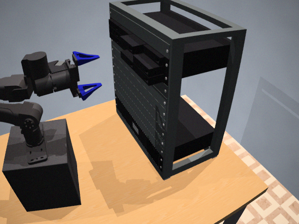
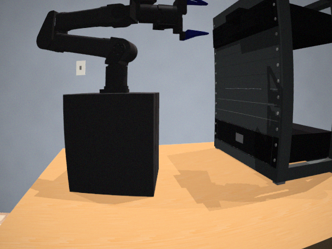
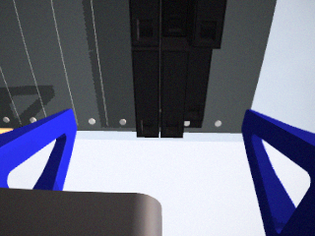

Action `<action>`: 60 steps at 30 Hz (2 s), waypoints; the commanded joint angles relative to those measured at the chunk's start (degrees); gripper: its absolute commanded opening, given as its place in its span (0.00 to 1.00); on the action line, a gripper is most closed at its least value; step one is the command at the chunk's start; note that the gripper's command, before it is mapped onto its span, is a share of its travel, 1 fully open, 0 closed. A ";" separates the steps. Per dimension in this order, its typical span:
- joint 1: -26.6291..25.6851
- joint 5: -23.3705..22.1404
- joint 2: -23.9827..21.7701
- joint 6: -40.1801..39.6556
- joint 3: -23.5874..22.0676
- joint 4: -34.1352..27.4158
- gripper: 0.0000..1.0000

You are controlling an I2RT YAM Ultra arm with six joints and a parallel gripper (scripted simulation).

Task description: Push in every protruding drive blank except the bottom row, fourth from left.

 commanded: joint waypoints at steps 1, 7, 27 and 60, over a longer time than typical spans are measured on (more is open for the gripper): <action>0.21 0.45 1.18 0.93 1.86 1.26 1.00; -0.87 -0.25 6.92 0.89 3.00 5.79 1.00; 0.04 0.15 10.59 0.93 3.53 8.98 1.00; 0.08 0.18 10.72 0.94 3.54 9.11 1.00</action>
